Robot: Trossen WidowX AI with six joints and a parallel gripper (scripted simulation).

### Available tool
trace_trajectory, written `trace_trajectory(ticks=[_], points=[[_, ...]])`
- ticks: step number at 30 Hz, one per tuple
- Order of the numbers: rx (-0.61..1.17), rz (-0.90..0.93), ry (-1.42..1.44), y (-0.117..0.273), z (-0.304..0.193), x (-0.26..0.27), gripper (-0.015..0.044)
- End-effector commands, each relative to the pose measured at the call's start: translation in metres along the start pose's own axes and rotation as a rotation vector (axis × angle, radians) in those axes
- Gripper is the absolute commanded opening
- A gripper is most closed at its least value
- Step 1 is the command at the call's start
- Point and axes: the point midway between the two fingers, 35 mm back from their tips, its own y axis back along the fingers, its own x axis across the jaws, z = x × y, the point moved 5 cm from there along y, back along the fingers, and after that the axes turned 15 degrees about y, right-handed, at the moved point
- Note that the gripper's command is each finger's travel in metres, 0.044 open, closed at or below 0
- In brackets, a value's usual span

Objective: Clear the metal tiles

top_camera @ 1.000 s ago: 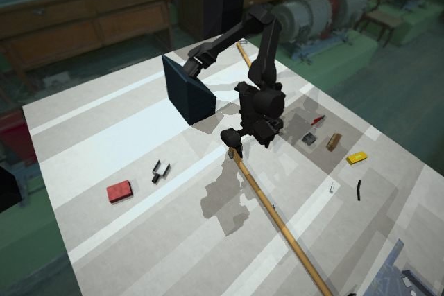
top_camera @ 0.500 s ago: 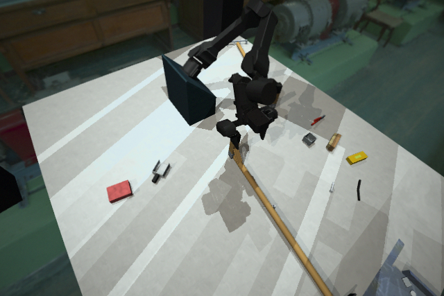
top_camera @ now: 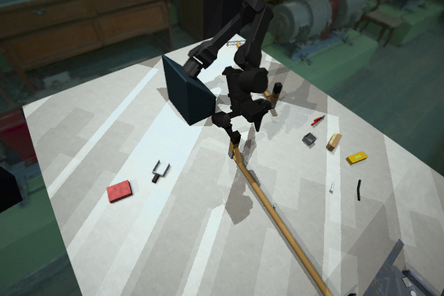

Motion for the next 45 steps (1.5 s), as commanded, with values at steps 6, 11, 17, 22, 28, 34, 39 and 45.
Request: trace_trajectory(ticks=[6, 11, 17, 22, 28, 34, 39, 45], points=[[-0.035, -0.001, 0.011, 0.012, -0.021, 0.006, 0.044], [-0.051, -0.005, 0.015, 0.017, -0.031, 0.009, 0.044], [-0.07, -0.008, 0.021, 0.023, -0.045, 0.012, 0.044], [-0.085, -0.012, 0.025, 0.027, -0.056, 0.014, 0.044], [-0.104, -0.016, 0.031, 0.032, -0.07, 0.017, 0.044], [-0.117, -0.019, 0.035, 0.035, -0.081, 0.019, 0.044], [-0.116, -0.02, 0.036, 0.025, -0.086, 0.02, 0.044], [-0.116, -0.019, 0.036, 0.009, -0.095, 0.022, 0.044]])
